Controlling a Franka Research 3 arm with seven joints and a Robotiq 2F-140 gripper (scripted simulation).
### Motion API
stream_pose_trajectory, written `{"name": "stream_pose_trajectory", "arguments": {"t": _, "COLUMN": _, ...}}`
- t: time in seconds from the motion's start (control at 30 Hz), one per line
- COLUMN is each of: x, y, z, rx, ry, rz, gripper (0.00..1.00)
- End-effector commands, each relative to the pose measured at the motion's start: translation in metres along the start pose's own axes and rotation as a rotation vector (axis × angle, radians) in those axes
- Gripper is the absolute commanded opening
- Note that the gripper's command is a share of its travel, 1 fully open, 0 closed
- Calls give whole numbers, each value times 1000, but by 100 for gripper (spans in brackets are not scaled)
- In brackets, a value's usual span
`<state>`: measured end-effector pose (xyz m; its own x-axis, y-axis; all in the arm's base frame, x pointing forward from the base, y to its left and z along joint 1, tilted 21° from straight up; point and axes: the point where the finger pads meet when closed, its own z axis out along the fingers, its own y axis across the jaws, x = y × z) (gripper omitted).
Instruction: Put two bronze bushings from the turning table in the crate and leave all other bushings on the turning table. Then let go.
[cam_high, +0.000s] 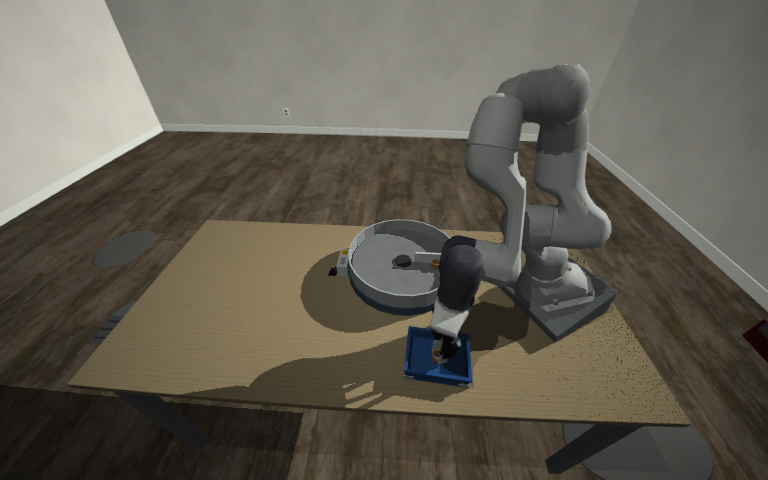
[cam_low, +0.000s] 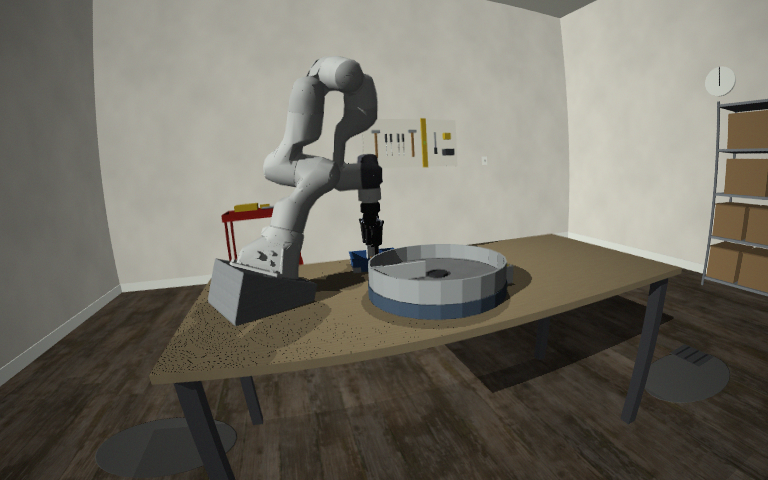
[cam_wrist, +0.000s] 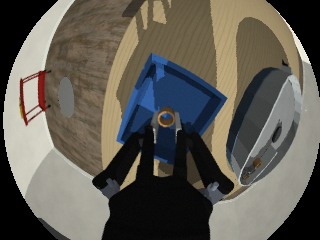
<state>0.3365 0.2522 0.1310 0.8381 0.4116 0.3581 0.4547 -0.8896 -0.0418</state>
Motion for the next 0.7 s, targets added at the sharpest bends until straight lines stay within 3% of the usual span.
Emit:
{"name": "stream_pose_trajectory", "arguments": {"t": 0.0, "x": 1, "y": 0, "z": 0, "rx": 1, "ry": 3, "rz": 8, "gripper": 0}}
{"name": "stream_pose_trajectory", "arguments": {"t": 0.67, "x": 2, "y": 0, "z": 3, "rx": 1, "ry": 3, "rz": 8, "gripper": 0}}
